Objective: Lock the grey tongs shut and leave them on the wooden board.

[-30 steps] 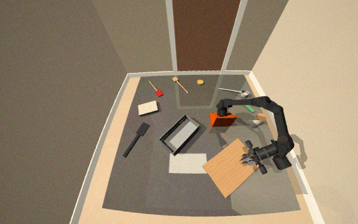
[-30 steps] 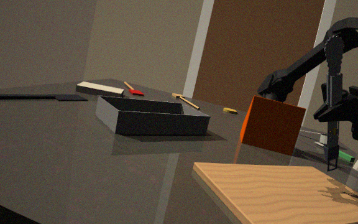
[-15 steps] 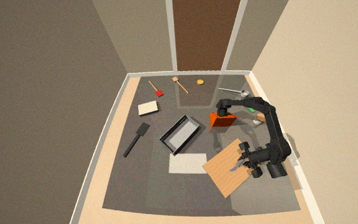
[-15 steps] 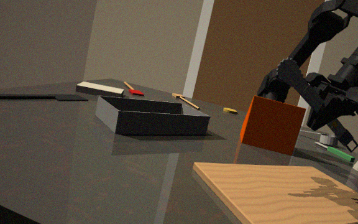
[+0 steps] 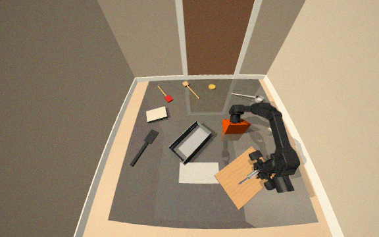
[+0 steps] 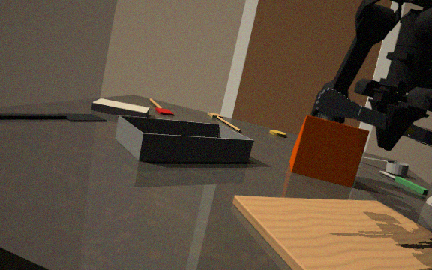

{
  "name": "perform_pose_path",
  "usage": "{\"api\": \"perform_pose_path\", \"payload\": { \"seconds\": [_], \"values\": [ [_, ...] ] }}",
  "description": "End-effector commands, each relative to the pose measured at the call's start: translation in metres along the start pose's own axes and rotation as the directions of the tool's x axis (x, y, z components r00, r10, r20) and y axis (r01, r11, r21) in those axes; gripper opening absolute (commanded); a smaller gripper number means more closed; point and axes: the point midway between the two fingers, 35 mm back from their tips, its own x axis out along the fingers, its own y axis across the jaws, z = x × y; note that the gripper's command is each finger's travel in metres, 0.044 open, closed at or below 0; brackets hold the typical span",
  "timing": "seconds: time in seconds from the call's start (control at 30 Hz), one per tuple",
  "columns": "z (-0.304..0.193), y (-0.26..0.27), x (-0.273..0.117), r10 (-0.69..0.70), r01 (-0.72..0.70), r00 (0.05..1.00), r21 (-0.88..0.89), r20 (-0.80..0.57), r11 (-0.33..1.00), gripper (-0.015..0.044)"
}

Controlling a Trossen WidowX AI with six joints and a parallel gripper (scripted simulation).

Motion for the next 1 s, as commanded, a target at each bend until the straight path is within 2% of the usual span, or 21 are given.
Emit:
{"api": "perform_pose_path", "payload": {
  "seconds": [0.0,0.97],
  "values": [
    [0.002,-0.002,-0.004,-0.013,0.013,1.0,-0.011,0.013,1.0,-0.015],
    [0.002,-0.007,0.036,-0.013,0.013,1.0,-0.011,0.013,1.0,-0.015]
  ]
}}
